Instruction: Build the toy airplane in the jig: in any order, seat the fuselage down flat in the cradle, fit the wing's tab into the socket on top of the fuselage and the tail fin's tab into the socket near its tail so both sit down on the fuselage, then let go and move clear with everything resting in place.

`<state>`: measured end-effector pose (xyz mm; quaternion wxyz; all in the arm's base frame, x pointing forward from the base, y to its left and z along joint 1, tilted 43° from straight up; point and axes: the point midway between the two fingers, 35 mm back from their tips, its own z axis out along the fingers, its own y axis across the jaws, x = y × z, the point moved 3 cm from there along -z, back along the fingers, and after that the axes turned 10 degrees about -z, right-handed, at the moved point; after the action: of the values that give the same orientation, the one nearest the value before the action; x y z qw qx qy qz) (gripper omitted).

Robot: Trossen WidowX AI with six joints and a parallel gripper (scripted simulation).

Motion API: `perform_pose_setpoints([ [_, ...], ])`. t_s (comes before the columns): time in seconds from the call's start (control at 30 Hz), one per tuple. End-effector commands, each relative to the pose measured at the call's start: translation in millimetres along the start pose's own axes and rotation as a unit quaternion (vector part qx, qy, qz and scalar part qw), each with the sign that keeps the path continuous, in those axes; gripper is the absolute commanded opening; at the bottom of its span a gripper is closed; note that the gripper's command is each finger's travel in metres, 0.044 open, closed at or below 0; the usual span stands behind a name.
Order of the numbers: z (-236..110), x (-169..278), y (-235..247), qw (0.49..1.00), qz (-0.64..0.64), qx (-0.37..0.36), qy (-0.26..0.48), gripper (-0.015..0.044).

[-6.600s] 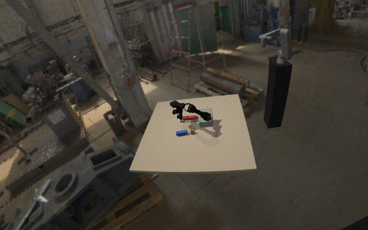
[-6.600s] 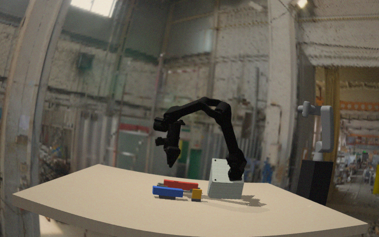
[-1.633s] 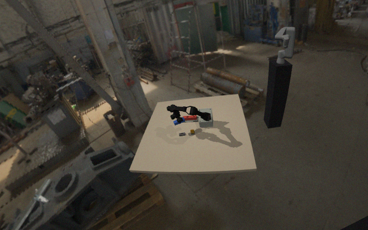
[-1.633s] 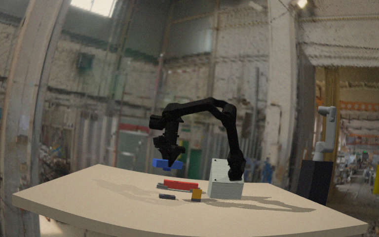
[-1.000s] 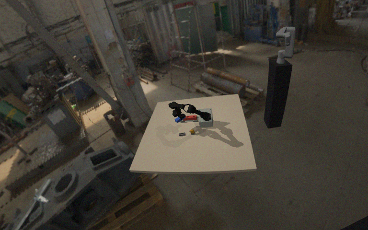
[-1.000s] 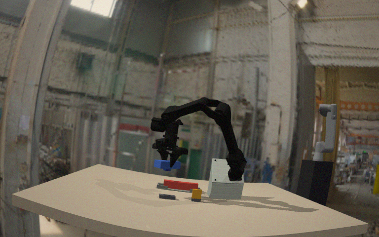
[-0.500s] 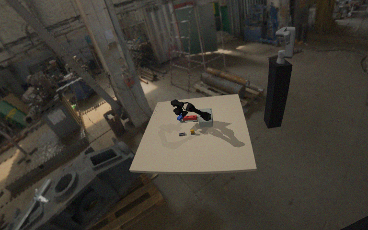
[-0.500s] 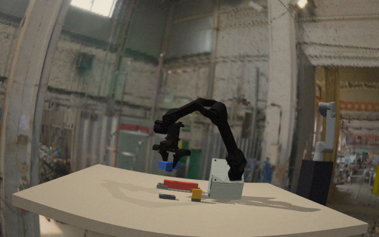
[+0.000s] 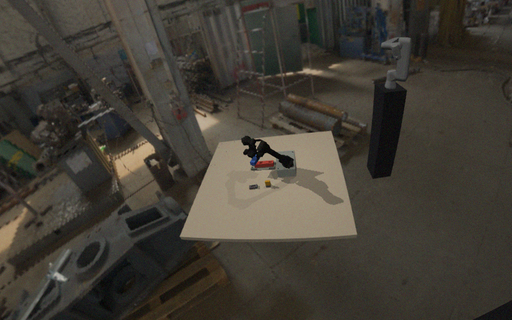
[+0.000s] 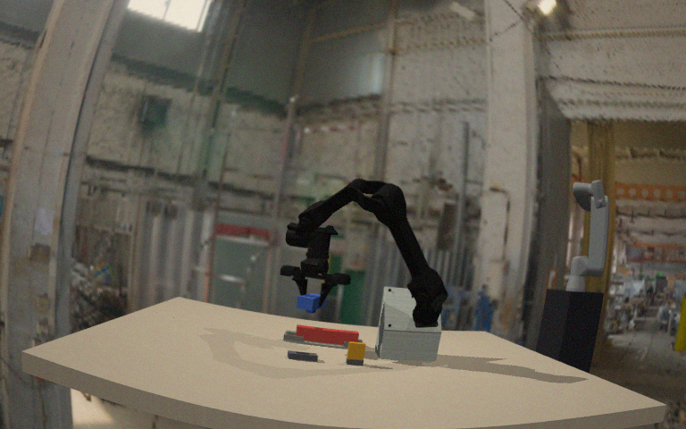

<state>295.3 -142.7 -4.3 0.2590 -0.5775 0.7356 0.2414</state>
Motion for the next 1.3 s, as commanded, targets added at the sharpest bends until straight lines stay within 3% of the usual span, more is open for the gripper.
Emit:
perform_pose_setpoints([
  [0.0, 5, 14, 5, 0.999, -0.032, -0.004, -0.001, 0.0000],
  [0.53, 18, 55, 22, 0.989, -0.151, -0.004, -0.008, 0.0000],
  [0.8, 18, 55, 22, 0.989, -0.151, -0.004, -0.008, 0.0195],
  [1.27, 18, 56, 23, 0.989, -0.151, -0.004, -0.008, 0.0195],
])
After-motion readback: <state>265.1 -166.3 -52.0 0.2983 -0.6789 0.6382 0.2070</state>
